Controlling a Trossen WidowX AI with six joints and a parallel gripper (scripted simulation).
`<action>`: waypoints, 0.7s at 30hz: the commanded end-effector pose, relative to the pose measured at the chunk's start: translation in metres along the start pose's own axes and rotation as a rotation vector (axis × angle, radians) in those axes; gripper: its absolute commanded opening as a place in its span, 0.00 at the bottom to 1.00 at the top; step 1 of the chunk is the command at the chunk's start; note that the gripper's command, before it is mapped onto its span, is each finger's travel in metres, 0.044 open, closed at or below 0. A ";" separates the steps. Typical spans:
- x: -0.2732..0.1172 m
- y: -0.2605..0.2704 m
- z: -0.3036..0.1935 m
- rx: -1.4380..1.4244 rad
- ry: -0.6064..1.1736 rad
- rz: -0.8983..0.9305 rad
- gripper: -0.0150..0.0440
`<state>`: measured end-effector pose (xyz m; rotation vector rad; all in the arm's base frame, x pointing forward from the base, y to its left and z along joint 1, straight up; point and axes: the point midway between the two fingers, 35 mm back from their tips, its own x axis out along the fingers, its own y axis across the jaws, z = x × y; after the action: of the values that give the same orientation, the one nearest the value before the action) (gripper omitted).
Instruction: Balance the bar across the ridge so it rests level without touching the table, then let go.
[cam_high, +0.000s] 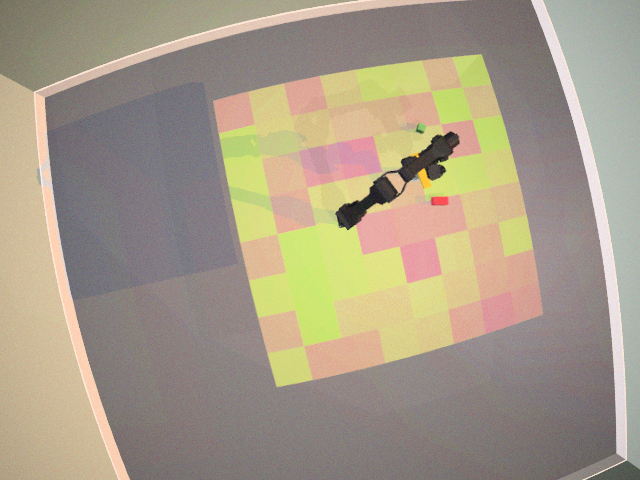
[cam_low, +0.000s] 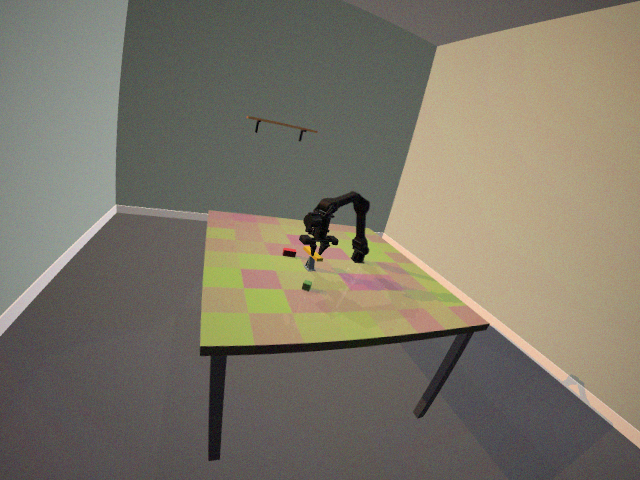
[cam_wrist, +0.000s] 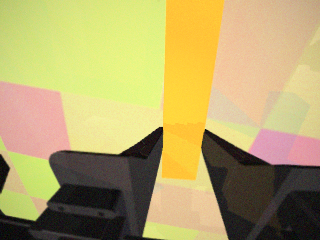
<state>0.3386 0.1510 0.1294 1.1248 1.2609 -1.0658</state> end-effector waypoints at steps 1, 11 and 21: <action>0.001 0.000 0.000 0.004 -0.001 0.001 0.25; 0.002 0.000 0.000 0.004 -0.001 0.001 0.25; 0.002 0.000 0.000 0.004 -0.001 0.001 0.25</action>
<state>0.3387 0.1510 0.1278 1.1251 1.2606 -1.0656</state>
